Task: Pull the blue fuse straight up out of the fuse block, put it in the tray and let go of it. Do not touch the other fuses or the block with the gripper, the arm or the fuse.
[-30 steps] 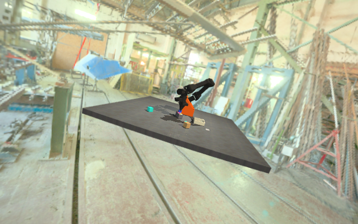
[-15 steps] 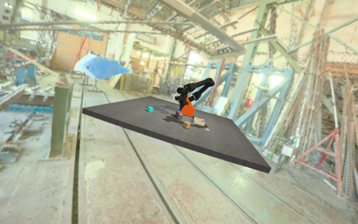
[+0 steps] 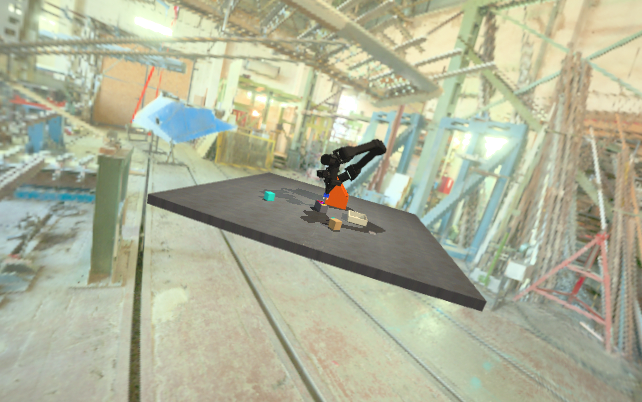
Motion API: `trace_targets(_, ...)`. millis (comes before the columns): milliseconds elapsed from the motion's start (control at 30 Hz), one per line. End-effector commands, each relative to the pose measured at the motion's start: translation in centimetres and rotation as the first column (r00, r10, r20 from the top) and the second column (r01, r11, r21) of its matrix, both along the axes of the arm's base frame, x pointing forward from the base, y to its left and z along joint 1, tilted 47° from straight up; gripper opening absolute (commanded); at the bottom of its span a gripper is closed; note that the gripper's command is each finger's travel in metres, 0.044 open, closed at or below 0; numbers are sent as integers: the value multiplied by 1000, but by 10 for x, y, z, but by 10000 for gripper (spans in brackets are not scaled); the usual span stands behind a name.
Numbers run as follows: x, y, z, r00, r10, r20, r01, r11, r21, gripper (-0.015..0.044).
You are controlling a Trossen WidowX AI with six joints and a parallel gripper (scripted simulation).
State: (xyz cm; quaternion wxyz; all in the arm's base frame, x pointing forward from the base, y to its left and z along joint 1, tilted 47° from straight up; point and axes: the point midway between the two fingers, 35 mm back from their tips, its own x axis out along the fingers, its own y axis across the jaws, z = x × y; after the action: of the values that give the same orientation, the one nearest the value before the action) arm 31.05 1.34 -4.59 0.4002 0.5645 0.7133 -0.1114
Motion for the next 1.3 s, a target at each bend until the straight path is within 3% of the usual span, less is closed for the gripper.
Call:
trace_targets(0, 6, 16, 17, 1000, 5, 5, -5, 1000, -5, 0)
trace_targets(767, -2, 132, 138, 1000, 7, 5, -7, 1000, 15, 0)
trace_targets(1267, -4, 148, 130, 1000, 7, 5, -7, 1000, 17, 0)
